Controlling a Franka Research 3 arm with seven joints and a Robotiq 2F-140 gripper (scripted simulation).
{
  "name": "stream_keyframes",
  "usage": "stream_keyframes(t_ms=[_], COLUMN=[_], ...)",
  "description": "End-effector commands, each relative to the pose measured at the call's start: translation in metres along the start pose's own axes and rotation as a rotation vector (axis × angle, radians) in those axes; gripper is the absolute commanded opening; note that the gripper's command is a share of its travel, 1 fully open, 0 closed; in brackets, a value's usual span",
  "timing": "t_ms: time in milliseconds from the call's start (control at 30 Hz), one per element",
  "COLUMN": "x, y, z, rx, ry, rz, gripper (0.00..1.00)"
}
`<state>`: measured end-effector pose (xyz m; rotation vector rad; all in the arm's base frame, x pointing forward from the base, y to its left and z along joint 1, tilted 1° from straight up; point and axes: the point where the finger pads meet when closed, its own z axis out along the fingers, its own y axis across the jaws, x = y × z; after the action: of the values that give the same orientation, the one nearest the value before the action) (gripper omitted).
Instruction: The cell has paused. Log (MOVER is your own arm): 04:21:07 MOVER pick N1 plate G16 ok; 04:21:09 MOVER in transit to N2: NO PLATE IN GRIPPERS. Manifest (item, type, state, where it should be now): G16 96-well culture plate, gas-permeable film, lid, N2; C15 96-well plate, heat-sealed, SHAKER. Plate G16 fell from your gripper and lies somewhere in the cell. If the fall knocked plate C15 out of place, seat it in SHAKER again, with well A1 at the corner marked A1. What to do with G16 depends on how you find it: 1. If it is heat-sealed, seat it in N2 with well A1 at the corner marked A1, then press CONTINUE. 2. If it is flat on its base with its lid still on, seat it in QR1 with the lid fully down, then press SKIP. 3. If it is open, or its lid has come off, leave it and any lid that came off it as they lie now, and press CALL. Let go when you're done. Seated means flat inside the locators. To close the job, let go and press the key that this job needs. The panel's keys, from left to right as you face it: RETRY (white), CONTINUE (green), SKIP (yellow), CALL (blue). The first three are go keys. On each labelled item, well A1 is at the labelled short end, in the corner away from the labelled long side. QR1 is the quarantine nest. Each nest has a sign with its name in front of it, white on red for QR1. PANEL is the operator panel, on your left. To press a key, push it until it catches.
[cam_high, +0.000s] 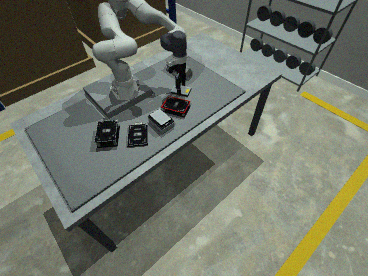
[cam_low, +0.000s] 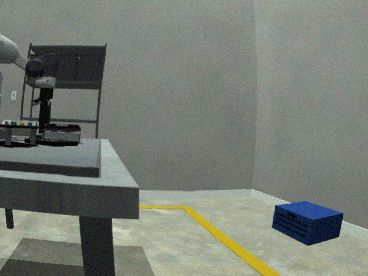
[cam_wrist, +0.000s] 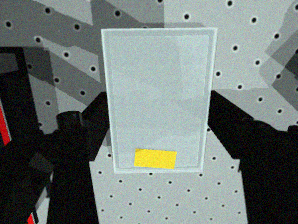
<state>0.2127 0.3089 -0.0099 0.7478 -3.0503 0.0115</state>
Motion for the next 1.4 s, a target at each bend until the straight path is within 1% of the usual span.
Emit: stream_keyframes(t_ms=[0, 900, 1367], x=[0.0, 0.001, 0.001], y=[0.0, -0.001, -0.001], z=[-0.002, -0.013, -0.016], rx=[0.001, 0.002, 0.001], ry=[0.001, 0.002, 0.001], rz=[0.0, 0.0, 0.0], gripper=[0.1, 0.1, 0.1])
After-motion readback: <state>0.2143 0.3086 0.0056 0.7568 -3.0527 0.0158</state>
